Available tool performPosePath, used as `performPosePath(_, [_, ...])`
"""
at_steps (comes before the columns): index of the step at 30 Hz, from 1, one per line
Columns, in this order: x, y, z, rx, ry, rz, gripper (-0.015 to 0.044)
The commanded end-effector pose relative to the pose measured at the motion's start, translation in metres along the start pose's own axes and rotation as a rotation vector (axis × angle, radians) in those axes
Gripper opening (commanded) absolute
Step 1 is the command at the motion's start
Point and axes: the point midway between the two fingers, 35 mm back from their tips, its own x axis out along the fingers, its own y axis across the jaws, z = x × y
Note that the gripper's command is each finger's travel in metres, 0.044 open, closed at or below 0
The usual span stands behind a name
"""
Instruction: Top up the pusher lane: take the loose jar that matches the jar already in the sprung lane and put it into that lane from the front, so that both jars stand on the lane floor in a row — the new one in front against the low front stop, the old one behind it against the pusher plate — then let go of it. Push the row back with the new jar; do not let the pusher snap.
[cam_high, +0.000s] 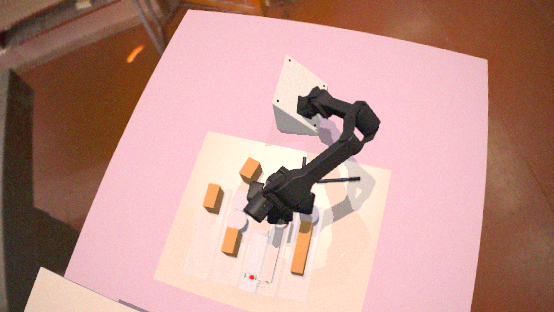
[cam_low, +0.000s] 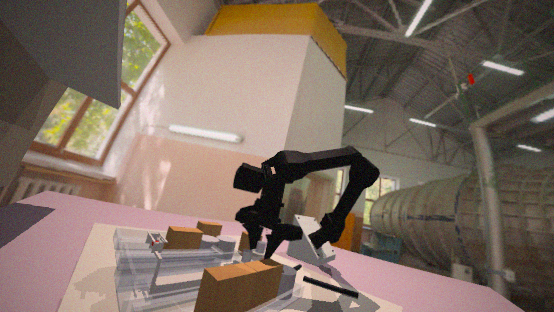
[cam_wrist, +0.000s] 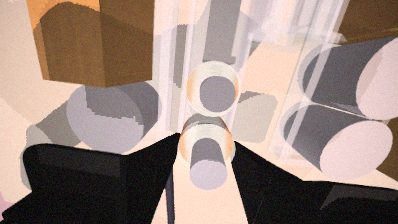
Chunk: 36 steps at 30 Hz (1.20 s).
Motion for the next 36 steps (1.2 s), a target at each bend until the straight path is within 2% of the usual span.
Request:
performPosePath(1, [-0.0045,0.0014,0.0093,-0.013,-0.029,0.003,0.0])
performPosePath(36, [0.003,0.0014,0.0113,-0.013,-0.029,0.003,0.0])
